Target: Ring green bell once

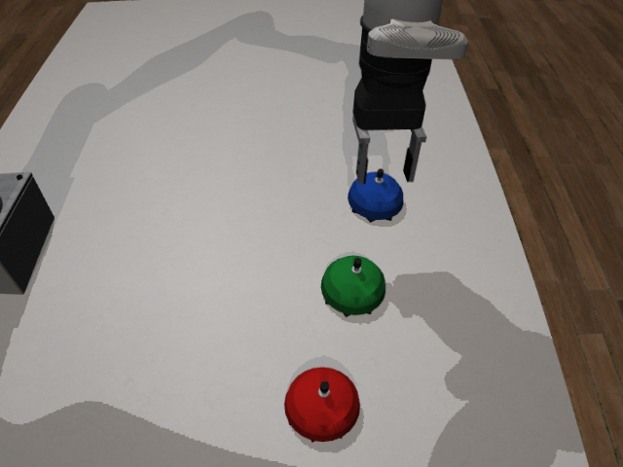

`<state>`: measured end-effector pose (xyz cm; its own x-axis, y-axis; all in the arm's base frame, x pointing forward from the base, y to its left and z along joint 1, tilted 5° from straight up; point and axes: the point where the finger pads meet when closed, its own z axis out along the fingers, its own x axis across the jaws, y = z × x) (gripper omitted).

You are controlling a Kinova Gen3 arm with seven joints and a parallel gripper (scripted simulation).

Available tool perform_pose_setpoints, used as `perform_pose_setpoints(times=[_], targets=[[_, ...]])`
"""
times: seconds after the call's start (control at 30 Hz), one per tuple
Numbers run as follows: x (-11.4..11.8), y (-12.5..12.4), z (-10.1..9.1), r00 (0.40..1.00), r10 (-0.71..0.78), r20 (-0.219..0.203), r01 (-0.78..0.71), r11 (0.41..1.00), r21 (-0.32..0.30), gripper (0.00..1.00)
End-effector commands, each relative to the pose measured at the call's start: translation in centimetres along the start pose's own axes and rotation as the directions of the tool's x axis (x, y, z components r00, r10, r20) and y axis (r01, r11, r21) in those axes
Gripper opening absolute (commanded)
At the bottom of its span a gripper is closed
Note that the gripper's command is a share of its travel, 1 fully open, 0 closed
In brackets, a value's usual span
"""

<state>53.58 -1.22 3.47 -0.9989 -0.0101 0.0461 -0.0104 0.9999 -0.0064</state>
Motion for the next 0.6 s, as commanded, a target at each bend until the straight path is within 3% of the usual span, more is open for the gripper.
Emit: perform_pose_setpoints(times=[0.0, 0.3, 0.57], targets=[[1.4, -4.0, 0.0, 0.991, 0.136, 0.000, -0.136, 0.990, -0.024, 1.00], [3.2, -6.3, 0.7, 0.947, 0.321, -0.015, -0.321, 0.945, -0.063, 1.00], [3.5, -6.5, 0.7, 0.939, 0.343, -0.017, -0.343, 0.937, -0.067, 1.00]])
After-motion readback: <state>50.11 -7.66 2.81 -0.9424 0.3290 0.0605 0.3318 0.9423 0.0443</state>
